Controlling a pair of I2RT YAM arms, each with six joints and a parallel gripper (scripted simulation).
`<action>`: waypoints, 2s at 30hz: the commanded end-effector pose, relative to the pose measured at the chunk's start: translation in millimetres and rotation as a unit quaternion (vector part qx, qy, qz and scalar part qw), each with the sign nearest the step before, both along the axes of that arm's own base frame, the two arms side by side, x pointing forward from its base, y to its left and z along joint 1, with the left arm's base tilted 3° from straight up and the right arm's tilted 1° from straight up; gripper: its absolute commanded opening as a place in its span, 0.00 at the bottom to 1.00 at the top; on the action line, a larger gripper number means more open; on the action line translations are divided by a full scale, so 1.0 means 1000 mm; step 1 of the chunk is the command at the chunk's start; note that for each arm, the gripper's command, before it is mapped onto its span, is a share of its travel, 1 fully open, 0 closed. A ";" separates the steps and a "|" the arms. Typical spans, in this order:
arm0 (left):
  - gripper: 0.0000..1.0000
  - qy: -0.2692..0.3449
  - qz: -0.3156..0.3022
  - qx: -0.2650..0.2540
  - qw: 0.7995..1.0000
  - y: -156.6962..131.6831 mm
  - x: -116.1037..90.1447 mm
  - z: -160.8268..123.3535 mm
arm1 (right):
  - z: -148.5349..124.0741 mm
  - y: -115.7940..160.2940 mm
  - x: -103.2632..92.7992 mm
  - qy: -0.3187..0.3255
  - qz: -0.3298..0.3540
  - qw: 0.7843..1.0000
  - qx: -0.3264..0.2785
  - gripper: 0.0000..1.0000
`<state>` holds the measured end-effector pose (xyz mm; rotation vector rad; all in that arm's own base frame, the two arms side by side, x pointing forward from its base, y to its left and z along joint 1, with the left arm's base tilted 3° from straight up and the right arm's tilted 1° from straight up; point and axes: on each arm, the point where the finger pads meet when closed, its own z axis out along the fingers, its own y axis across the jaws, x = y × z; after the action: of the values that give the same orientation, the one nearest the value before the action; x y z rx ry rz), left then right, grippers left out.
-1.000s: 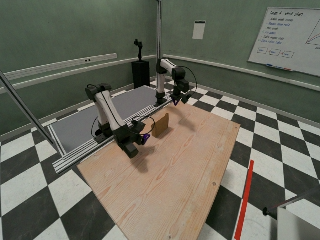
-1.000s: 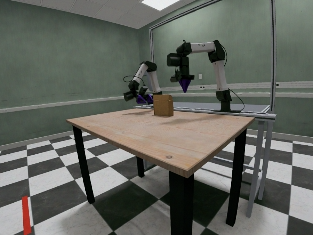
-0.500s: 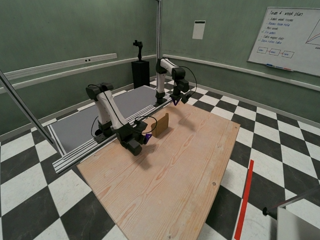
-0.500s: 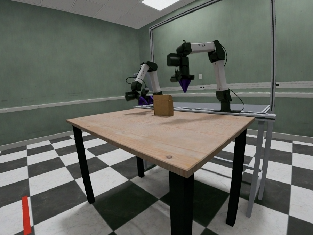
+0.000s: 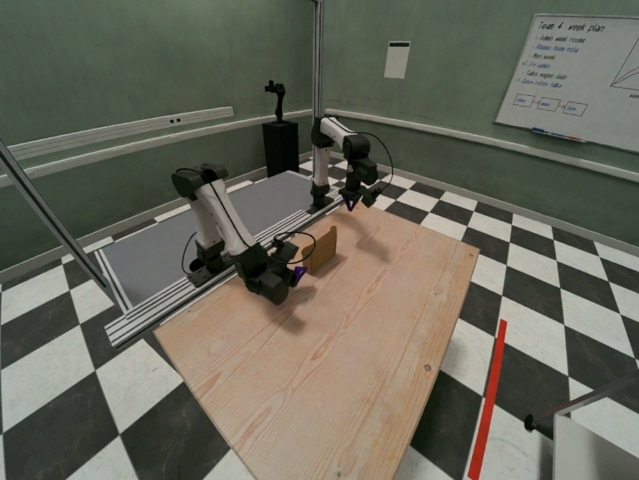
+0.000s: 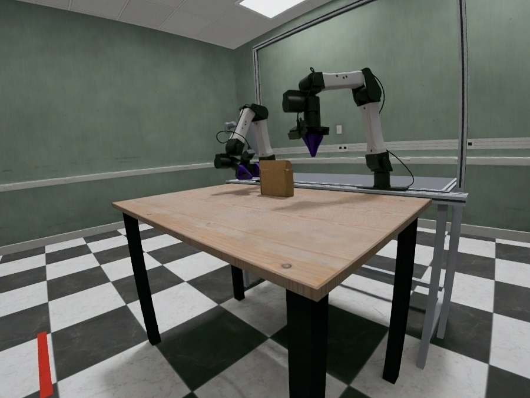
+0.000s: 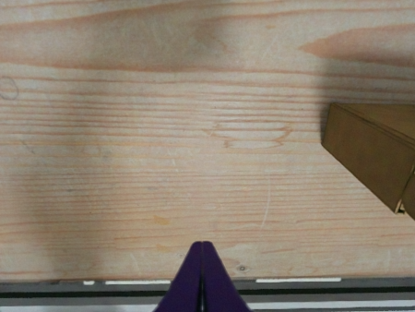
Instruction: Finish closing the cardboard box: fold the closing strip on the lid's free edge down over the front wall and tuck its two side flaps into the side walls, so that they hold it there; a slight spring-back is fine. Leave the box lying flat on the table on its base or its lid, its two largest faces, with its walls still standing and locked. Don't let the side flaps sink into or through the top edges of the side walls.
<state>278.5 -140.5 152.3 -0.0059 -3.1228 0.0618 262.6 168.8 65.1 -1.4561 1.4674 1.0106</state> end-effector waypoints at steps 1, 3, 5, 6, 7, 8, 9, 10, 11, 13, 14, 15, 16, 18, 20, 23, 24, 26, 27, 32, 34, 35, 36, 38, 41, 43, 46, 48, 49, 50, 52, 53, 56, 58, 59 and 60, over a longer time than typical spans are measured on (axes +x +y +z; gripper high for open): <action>0.01 -0.003 0.001 -0.002 1.000 0.001 0.001 0.003 | 0.003 0.003 0.003 -0.013 -0.006 1.000 -0.002 0.80; 0.01 -0.003 0.001 -0.002 1.000 0.001 0.001 0.003 | 0.003 0.004 0.003 -0.014 -0.006 1.000 -0.002 0.80; 0.01 -0.003 0.001 -0.002 1.000 0.001 0.001 0.003 | 0.001 0.005 0.002 -0.010 -0.006 1.000 -0.002 0.80; 0.01 -0.003 0.001 -0.002 1.000 0.001 0.001 0.003 | 0.001 0.006 0.003 -0.012 -0.006 1.000 -0.002 0.80; 0.01 -0.003 0.001 -0.002 1.000 0.001 0.001 0.003 | 0.002 0.006 0.003 -0.013 -0.006 1.000 -0.002 0.80; 0.01 -0.003 0.001 -0.002 1.000 0.001 0.001 0.003 | 0.002 0.007 0.003 -0.014 -0.006 1.000 -0.002 0.80; 0.01 -0.003 0.001 -0.002 1.000 0.001 0.001 0.003 | 0.001 0.008 0.003 -0.013 -0.006 1.000 -0.002 0.80; 0.01 -0.003 0.001 -0.002 1.000 0.001 0.001 0.003 | 0.000 0.008 0.003 -0.011 -0.006 1.000 -0.002 0.80; 0.01 -0.003 0.001 -0.002 1.000 0.001 0.001 0.003 | 0.000 0.009 0.003 -0.012 -0.006 1.000 -0.002 0.80; 0.01 -0.003 0.001 -0.002 1.000 0.001 0.001 0.003 | 0.000 0.010 0.003 -0.013 -0.006 1.000 -0.002 0.80; 0.01 -0.003 0.001 -0.002 1.000 0.001 0.001 0.003 | 0.000 0.011 0.003 -0.014 -0.006 1.000 -0.002 0.80; 0.01 -0.003 0.001 -0.002 1.000 0.001 0.001 0.003 | 0.000 0.011 0.003 -0.014 -0.006 1.000 -0.002 0.80; 0.01 -0.003 0.001 -0.002 1.000 0.001 0.001 0.003 | -0.001 0.012 0.003 -0.012 -0.006 1.000 -0.002 0.80; 0.01 -0.003 0.001 -0.002 1.000 0.001 0.001 0.003 | -0.001 0.012 0.003 -0.012 -0.006 1.000 -0.002 0.80; 0.01 -0.003 0.001 -0.002 1.000 0.001 0.001 0.003 | -0.002 0.013 0.002 -0.010 -0.006 1.000 -0.002 0.80; 0.01 -0.003 0.001 -0.002 1.000 0.001 0.001 0.003 | -0.003 0.015 0.003 -0.010 -0.006 1.000 -0.002 0.80; 0.01 -0.003 0.001 -0.002 1.000 0.001 0.001 0.003 | -0.003 0.016 0.003 -0.010 -0.006 1.000 -0.002 0.80; 0.01 -0.003 0.001 -0.002 1.000 0.001 0.001 0.003 | -0.004 0.017 0.003 -0.008 -0.006 1.000 -0.002 0.80; 0.01 -0.003 0.001 -0.002 1.000 0.001 0.001 0.003 | -0.005 0.018 0.003 -0.008 -0.006 1.000 -0.002 0.80; 0.01 -0.003 0.001 -0.002 1.000 0.001 0.001 0.003 | -0.009 0.021 0.002 -0.003 -0.006 1.000 -0.002 0.80; 0.01 -0.003 0.001 -0.002 1.000 0.001 0.001 0.003 | -0.010 0.021 0.002 -0.002 -0.006 1.000 -0.002 0.80; 0.01 -0.003 0.001 -0.002 1.000 0.001 0.001 0.003 | -0.010 0.021 0.002 -0.002 -0.006 1.000 -0.002 0.80; 0.01 -0.003 0.001 -0.002 1.000 0.001 0.001 0.003 | -0.011 0.022 0.002 0.000 -0.006 1.000 -0.002 0.80; 0.01 -0.003 0.001 -0.002 1.000 0.001 0.001 0.003 | -0.013 0.023 0.002 0.003 -0.006 1.000 -0.003 0.80; 0.01 -0.003 0.001 -0.002 1.000 0.001 0.001 0.003 | -0.014 0.025 0.001 0.004 -0.006 1.000 -0.003 0.80; 0.01 -0.003 0.001 -0.002 1.000 0.001 0.001 0.003 | -0.014 0.026 0.002 0.003 -0.007 1.000 -0.003 0.80; 0.01 -0.003 0.001 -0.002 1.000 0.001 0.001 0.003 | -0.015 0.028 0.001 0.003 -0.007 1.000 -0.003 0.80; 0.01 -0.003 0.001 -0.002 1.000 0.001 0.001 0.003 | -0.017 0.029 0.001 0.006 -0.007 1.000 -0.003 0.80; 0.01 -0.003 0.001 -0.002 1.000 0.001 0.001 0.003 | -0.017 0.030 0.001 0.005 -0.007 1.000 -0.003 0.80; 0.01 -0.003 0.001 -0.002 1.000 0.001 0.001 0.003 | -0.016 0.030 0.001 0.003 -0.007 1.000 -0.003 0.80; 0.01 -0.003 0.001 -0.002 1.000 0.001 0.001 0.003 | -0.016 0.030 0.001 0.003 -0.007 1.000 -0.003 0.80; 0.01 -0.003 0.001 -0.002 1.000 0.001 0.001 0.003 | -0.016 0.031 0.002 0.003 -0.007 1.000 -0.003 0.80; 0.01 -0.003 0.001 -0.002 1.000 0.001 0.001 0.003 | -0.017 0.033 0.001 0.004 -0.007 1.000 -0.003 0.80; 0.01 -0.003 0.001 -0.002 1.000 0.001 0.001 0.003 | -0.018 0.034 0.001 0.006 -0.007 1.000 -0.003 0.80; 0.01 -0.003 0.001 -0.002 1.000 0.001 0.001 0.003 | -0.019 0.035 0.001 0.006 -0.007 1.000 -0.003 0.80; 0.01 -0.003 0.001 -0.002 1.000 0.001 0.001 0.003 | -0.018 0.035 0.001 0.004 -0.007 1.000 -0.003 0.80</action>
<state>278.5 -140.5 152.3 -0.0059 -3.1228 0.0618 265.3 200.6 51.3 -1.4492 1.4775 1.0039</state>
